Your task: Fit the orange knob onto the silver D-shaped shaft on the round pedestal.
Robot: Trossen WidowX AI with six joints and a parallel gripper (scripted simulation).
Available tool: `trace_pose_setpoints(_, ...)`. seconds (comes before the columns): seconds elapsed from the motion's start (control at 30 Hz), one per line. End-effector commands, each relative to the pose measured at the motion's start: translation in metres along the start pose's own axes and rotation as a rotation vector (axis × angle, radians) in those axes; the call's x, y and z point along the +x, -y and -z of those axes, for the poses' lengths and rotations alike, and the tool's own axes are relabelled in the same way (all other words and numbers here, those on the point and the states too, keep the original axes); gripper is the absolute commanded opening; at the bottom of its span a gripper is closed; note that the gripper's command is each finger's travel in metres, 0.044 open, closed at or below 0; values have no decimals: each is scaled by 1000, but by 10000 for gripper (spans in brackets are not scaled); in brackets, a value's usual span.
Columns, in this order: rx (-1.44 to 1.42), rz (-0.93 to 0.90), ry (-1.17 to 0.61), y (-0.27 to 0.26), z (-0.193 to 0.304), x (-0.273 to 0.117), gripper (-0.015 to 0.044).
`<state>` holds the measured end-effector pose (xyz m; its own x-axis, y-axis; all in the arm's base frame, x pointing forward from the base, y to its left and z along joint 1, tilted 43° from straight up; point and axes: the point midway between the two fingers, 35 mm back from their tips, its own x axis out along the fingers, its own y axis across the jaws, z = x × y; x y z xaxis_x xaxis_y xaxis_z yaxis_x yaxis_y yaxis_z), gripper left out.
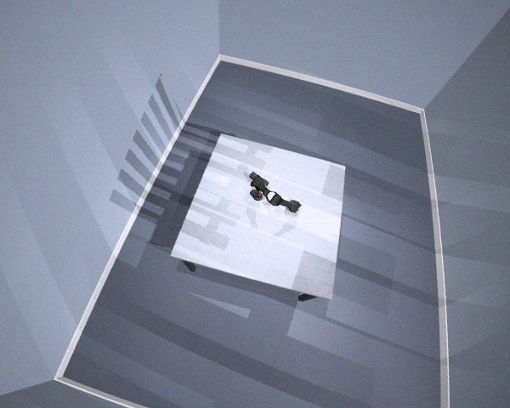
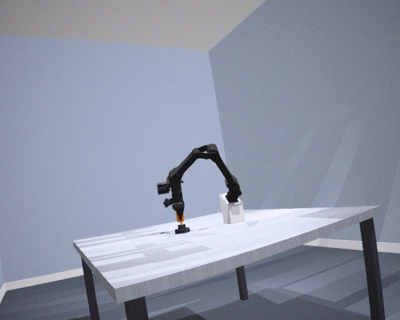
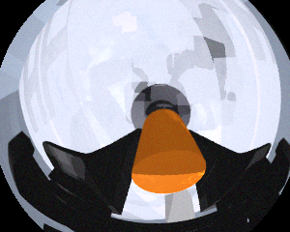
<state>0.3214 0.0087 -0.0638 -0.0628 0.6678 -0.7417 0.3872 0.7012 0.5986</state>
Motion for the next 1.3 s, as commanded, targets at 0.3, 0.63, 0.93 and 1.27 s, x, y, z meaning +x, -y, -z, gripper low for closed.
trace_pose_setpoints(0.3,-10,-2,4,0,2,-6,0)
trace_pose_setpoints(0.63,-50,-3,4,0,1,-2,0)
trace_pose_setpoints(0.93,-50,-3,4,1,2,0,0)
trace_pose_setpoints(1.27,-95,-2,4,1,0,-5,0)
